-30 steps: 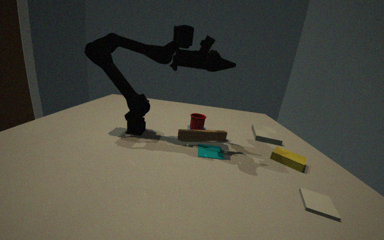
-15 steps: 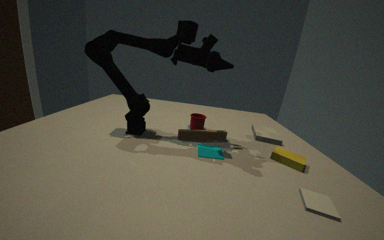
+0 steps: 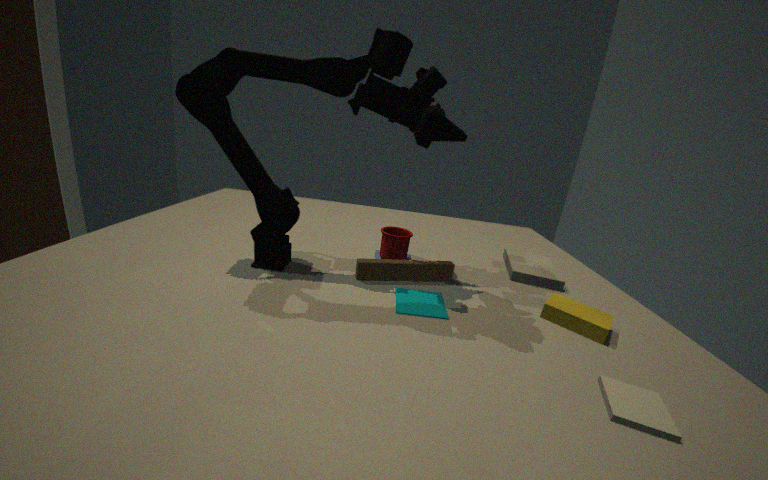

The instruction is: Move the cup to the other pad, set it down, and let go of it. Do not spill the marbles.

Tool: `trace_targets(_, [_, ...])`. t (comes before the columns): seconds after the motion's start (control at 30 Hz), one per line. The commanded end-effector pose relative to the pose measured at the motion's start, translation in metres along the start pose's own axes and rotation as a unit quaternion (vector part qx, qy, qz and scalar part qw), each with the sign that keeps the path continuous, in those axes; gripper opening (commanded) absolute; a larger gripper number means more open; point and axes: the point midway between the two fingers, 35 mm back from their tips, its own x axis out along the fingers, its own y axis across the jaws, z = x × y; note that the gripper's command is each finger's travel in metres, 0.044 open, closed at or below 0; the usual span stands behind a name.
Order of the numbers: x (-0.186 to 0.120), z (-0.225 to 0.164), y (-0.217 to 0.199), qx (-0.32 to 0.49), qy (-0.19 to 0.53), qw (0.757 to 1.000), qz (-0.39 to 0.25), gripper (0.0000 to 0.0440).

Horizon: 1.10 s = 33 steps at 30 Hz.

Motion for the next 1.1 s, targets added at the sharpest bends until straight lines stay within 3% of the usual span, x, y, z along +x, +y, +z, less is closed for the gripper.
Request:
trace_targets(0.0, [0.001,0.000,0.005,0.017,0.017,1.000,0.005,0.0106])
trace_targets(0.53, [0.006,-0.010,0.027,0.115,0.122,0.986,0.000,0.0120])
trace_targets(1.07, [0.006,-0.029,0.046,0.211,0.231,0.949,-0.038,0.0124])
